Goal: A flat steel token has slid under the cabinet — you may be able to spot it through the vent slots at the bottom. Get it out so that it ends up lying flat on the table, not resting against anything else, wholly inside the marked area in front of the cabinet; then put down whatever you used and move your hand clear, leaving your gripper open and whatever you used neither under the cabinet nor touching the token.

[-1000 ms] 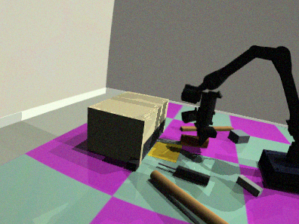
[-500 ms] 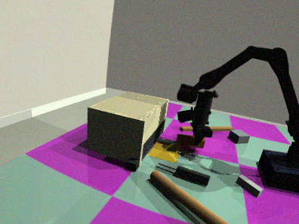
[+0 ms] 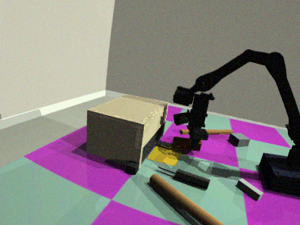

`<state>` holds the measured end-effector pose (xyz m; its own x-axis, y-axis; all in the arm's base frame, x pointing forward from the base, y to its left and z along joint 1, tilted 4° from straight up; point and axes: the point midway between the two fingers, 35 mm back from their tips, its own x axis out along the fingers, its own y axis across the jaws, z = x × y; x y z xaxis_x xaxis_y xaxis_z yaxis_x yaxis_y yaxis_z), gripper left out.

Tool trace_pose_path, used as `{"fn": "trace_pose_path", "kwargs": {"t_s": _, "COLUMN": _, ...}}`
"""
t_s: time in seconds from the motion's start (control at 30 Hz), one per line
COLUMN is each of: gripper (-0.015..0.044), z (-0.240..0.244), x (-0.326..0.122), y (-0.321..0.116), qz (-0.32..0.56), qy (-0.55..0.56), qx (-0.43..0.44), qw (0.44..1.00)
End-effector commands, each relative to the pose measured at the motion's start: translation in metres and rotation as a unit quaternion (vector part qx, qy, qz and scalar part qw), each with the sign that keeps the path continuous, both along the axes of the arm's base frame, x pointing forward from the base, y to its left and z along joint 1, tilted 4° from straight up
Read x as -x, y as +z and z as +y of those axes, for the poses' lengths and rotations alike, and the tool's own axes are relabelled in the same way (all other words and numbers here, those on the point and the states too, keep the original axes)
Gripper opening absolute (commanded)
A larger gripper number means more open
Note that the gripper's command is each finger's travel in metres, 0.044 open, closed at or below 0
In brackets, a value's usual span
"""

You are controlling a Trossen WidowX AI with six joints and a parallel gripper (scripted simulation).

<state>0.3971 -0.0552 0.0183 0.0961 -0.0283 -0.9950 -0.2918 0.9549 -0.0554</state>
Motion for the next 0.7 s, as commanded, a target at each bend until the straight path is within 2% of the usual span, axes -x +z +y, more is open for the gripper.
{"fn": "trace_pose_path", "kwargs": {"t_s": 0.0, "gripper": 0.0000, "z": 0.001, "x": -0.005, "y": 0.001, "qz": -0.001, "qy": -0.003, "qx": 0.001, "qw": 1.000}}
{"fn": "trace_pose_path", "kwargs": {"t_s": 0.67, "gripper": 0.0000, "z": 0.007, "x": -0.023, "y": 0.003, "qz": -0.002, "qy": -0.003, "qx": 0.000, "qw": 1.000}}
